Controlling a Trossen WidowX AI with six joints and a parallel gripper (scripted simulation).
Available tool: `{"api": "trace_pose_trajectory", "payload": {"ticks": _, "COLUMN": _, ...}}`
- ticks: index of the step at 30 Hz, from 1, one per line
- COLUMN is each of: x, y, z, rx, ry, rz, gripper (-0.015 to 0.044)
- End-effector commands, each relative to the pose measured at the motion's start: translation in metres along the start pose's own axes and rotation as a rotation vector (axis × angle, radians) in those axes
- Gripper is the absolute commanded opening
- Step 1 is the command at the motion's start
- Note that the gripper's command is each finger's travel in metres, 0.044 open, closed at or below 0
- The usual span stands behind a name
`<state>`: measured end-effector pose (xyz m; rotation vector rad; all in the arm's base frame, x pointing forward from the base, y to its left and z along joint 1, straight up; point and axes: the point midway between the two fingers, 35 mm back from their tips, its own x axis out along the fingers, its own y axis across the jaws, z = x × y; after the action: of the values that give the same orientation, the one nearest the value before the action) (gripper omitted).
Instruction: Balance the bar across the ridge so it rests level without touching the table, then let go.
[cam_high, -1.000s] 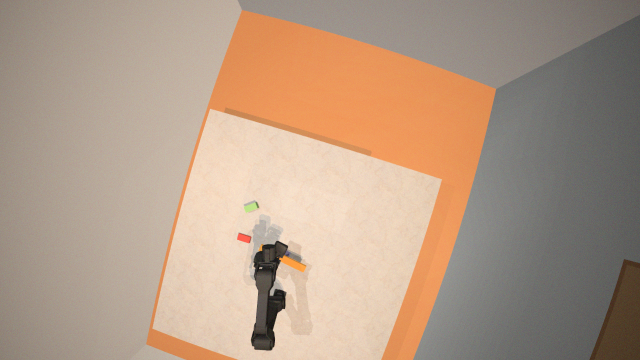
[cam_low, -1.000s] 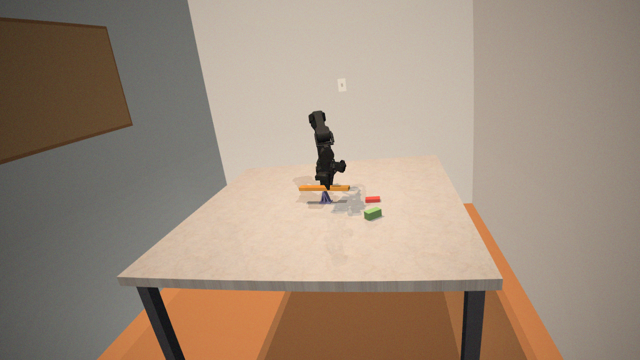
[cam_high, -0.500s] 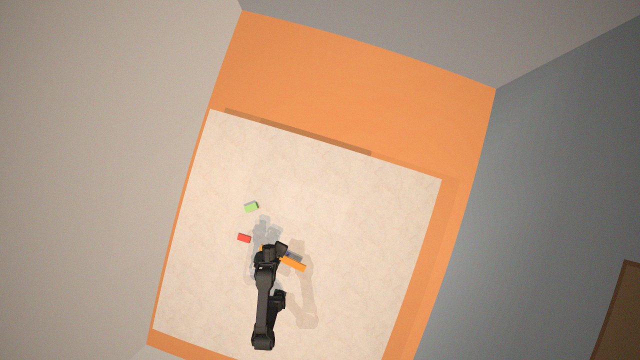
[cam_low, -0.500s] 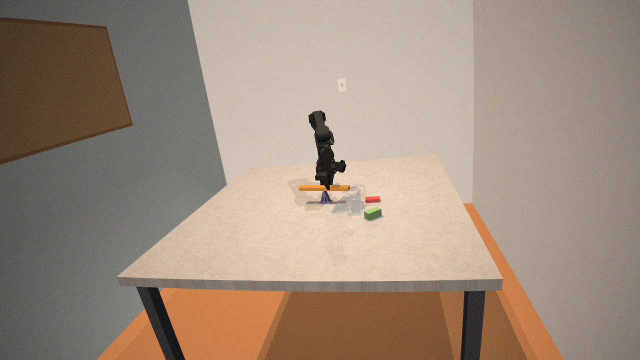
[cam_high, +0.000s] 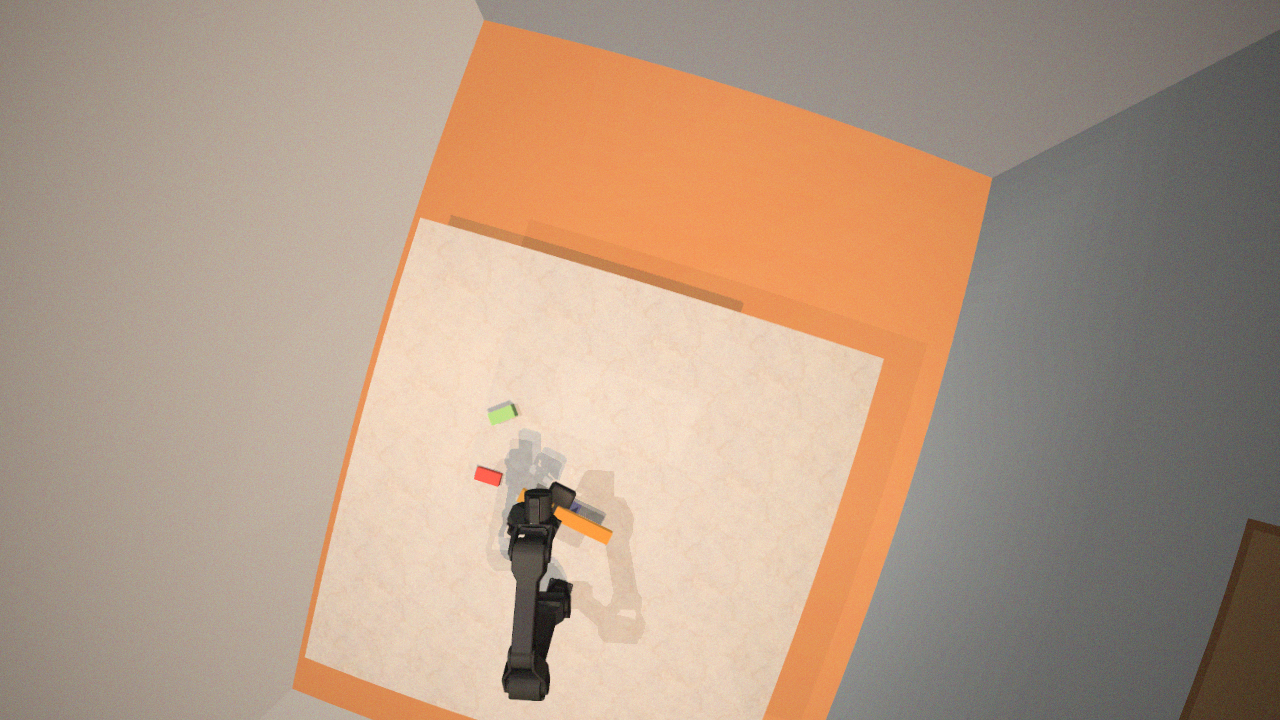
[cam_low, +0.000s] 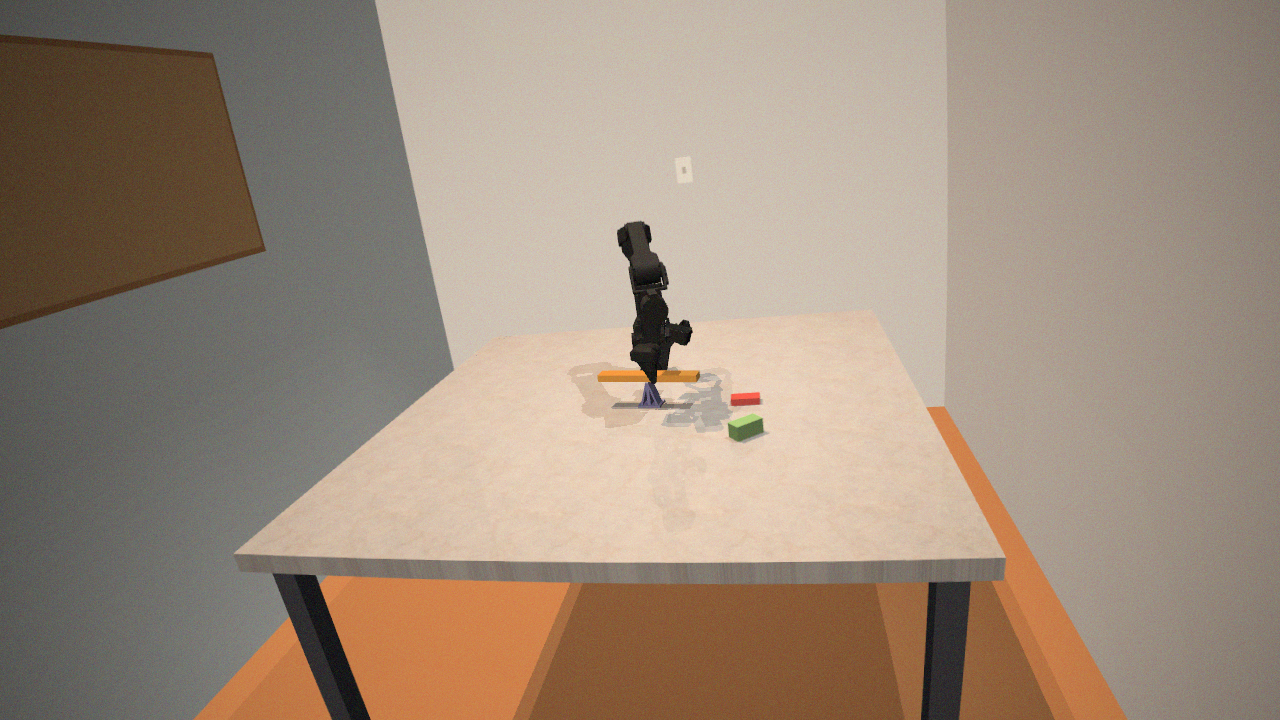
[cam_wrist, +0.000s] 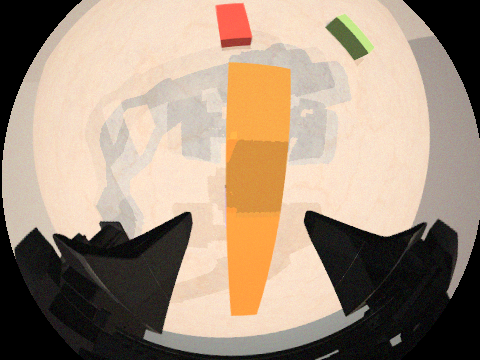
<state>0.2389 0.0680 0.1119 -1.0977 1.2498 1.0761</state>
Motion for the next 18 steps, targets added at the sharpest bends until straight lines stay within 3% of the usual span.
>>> {"api": "trace_pose_trajectory", "payload": {"ticks": 1, "x": 0.000, "y": 0.000, "z": 0.000, "rx": 0.000, "ry": 0.000, "rz": 0.000, "gripper": 0.0440}}
{"api": "trace_pose_trajectory", "payload": {"ticks": 4, "x": -0.016, "y": -0.002, "z": 0.001, "rx": 0.000, "ry": 0.000, "rz": 0.000, "gripper": 0.0440}}
{"api": "trace_pose_trajectory", "payload": {"ticks": 11, "x": -0.093, "y": -0.002, "z": 0.001, "rx": 0.000, "ry": 0.000, "rz": 0.000, "gripper": 0.0440}}
{"api": "trace_pose_trajectory", "payload": {"ticks": 18, "x": -0.100, "y": 0.000, "z": 0.000, "rx": 0.000, "ry": 0.000, "rz": 0.000, "gripper": 0.0440}}
